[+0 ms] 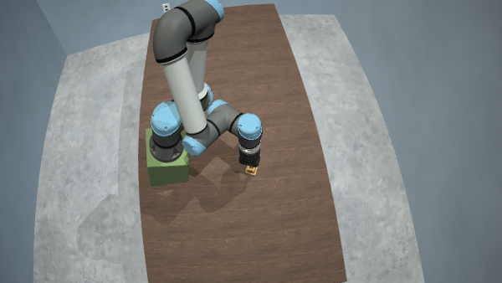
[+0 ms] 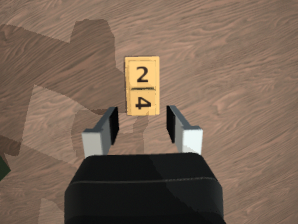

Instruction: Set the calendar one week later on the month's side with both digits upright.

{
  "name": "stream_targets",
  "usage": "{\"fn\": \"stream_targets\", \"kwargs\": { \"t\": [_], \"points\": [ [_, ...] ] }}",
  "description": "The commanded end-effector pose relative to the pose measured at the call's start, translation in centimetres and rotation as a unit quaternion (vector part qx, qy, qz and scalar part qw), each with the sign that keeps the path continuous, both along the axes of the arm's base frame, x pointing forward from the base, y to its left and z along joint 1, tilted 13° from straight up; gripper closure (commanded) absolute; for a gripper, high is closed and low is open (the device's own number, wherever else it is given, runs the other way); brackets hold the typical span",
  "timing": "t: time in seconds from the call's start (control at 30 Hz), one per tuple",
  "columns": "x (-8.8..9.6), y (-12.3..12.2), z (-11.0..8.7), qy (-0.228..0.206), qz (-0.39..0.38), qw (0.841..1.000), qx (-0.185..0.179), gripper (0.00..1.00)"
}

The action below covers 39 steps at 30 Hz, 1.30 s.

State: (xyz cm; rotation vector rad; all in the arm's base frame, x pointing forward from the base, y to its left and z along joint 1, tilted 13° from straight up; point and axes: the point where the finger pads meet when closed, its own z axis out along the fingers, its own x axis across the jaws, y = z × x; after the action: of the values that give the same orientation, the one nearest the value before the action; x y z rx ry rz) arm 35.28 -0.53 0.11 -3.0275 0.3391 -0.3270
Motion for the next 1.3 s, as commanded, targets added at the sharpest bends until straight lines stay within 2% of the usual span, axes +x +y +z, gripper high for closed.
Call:
{"fn": "stream_targets", "kwargs": {
  "t": [0.0, 0.67, 1.27],
  "points": [
    [0.2, 0.0, -0.5, 0.0, 0.0, 1.0, 0.0, 0.1],
    [0.8, 0.3, -3.2, 0.0, 0.0, 1.0, 0.0, 0.1],
    [1.2, 0.4, -4.6, 0.0, 0.0, 1.0, 0.0, 0.1]
  ]
}}
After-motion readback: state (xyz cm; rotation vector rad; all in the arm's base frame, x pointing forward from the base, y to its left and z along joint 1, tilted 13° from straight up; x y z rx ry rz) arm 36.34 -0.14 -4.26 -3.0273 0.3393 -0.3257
